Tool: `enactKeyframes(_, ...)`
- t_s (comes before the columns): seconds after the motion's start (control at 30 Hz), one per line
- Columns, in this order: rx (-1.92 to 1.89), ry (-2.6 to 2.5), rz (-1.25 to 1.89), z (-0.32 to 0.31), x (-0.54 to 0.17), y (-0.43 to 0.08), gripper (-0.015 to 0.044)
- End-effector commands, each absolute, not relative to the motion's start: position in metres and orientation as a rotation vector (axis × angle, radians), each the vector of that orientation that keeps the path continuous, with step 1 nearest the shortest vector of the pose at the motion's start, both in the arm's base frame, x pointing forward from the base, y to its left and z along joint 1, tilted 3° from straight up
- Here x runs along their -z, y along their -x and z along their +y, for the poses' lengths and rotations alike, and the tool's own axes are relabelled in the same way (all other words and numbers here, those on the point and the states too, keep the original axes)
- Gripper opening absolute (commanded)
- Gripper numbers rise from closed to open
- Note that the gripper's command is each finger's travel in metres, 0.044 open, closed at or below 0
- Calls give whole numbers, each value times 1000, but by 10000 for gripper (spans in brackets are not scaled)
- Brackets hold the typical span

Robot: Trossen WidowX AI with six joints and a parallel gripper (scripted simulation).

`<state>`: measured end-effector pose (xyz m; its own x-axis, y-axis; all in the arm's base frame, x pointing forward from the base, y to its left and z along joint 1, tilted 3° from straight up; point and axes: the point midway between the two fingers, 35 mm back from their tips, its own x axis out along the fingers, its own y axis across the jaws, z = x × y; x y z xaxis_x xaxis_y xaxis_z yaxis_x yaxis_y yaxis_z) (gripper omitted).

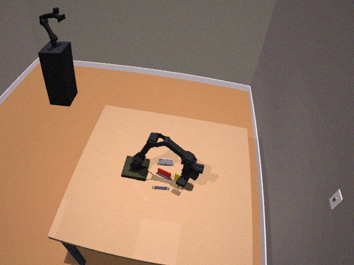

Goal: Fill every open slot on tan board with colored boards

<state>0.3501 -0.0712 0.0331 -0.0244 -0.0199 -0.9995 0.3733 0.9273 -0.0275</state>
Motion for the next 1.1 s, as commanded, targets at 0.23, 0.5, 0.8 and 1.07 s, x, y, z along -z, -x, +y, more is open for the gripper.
enactKeyframes(0.23,323,-285,1572,-71,-28,-349,0)
enactKeyframes(0.5,323,-285,1572,-71,-28,-349,0)
enactKeyframes(0.8,321,-282,1572,-71,-29,-349,6)
enactKeyframes(1.07,321,-282,1572,-71,-29,-349,79)
